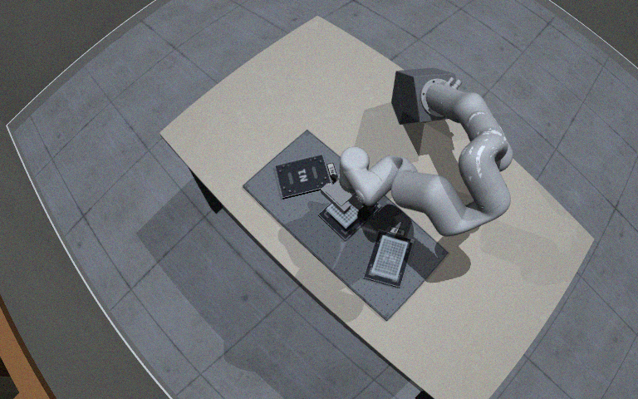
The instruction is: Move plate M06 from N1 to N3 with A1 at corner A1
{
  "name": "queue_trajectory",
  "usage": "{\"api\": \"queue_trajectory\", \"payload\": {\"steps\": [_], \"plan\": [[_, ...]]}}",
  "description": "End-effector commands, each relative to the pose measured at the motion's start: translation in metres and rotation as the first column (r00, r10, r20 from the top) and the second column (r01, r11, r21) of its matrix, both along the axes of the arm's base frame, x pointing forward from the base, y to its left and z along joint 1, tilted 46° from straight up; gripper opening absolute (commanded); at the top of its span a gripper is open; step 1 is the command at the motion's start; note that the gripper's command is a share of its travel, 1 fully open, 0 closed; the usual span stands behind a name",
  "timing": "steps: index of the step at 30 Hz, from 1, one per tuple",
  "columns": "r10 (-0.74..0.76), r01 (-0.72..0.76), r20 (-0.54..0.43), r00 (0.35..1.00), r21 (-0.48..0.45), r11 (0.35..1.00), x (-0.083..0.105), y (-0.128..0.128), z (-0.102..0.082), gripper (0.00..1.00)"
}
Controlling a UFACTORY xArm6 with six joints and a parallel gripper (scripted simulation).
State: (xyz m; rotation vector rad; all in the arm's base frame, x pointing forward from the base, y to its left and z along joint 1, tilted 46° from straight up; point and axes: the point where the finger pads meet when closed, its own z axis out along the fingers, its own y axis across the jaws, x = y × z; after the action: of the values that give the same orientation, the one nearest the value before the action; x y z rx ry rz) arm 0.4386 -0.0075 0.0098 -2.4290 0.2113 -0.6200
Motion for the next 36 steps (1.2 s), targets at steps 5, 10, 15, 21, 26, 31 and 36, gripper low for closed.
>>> {"api": "queue_trajectory", "payload": {"steps": [5, 10, 15, 21, 26, 31, 36], "plan": [[-0.001, 0.001, 0.001, 1.0, -0.001, 1.0, 0.007, 0.007, -0.009, 0.0], [-0.001, 0.001, 0.001, 1.0, -0.001, 1.0, 0.009, 0.009, -0.013, 0.0], [-0.001, 0.001, 0.001, 1.0, -0.001, 1.0, 0.011, 0.01, -0.014, 0.0], [-0.001, 0.001, 0.001, 1.0, -0.001, 1.0, 0.01, 0.01, -0.014, 0.0], [-0.001, 0.001, 0.002, 1.0, -0.001, 1.0, 0.011, 0.01, -0.014, 0.0], [-0.001, 0.001, 0.002, 1.0, -0.001, 1.0, 0.011, 0.01, -0.014, 0.0], [-0.001, 0.001, 0.001, 1.0, -0.001, 1.0, 0.012, 0.012, -0.016, 0.0]]}}
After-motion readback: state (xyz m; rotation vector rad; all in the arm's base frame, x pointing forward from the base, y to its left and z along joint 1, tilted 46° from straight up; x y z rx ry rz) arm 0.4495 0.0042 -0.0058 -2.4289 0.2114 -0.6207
